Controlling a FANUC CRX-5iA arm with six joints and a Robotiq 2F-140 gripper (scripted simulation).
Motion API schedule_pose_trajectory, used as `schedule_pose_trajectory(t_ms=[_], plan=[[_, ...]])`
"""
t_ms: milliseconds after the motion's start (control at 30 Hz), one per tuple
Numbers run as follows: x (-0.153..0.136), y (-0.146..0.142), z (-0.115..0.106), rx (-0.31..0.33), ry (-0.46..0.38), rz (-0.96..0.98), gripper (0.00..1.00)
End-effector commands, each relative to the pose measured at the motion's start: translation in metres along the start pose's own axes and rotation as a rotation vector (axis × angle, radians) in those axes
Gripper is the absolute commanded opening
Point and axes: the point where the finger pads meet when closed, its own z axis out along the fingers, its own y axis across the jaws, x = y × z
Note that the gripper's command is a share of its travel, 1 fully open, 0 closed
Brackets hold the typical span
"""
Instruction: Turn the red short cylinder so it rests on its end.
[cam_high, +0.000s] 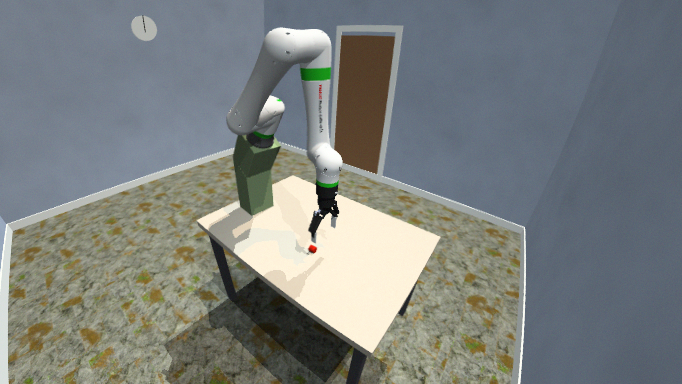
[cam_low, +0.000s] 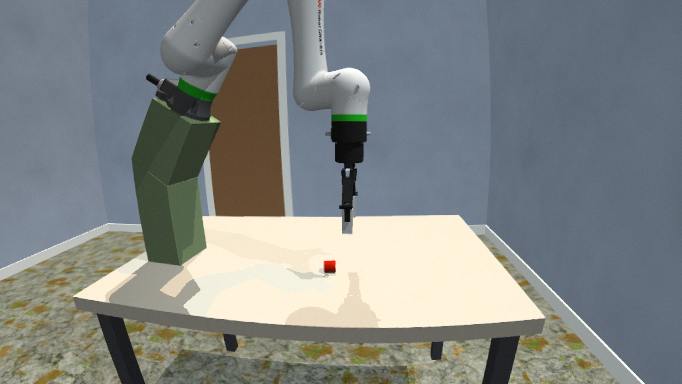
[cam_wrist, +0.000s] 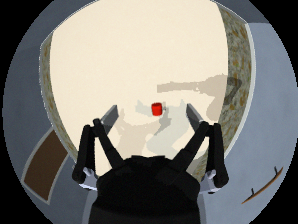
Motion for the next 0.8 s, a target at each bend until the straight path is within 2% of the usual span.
schedule_pose_trajectory(t_ms=[0,200,233,767], plan=[[0.0,0.0,0.0,-0.001,0.001,0.0,1.0],[0.0,0.0,0.0,-0.001,0.001,0.0,1.0],[-0.0086,0.0019,-0.0016,-0.001,0.006,0.001,1.0],[-0.0086,0.0019,-0.0016,-0.001,0.006,0.001,1.0]])
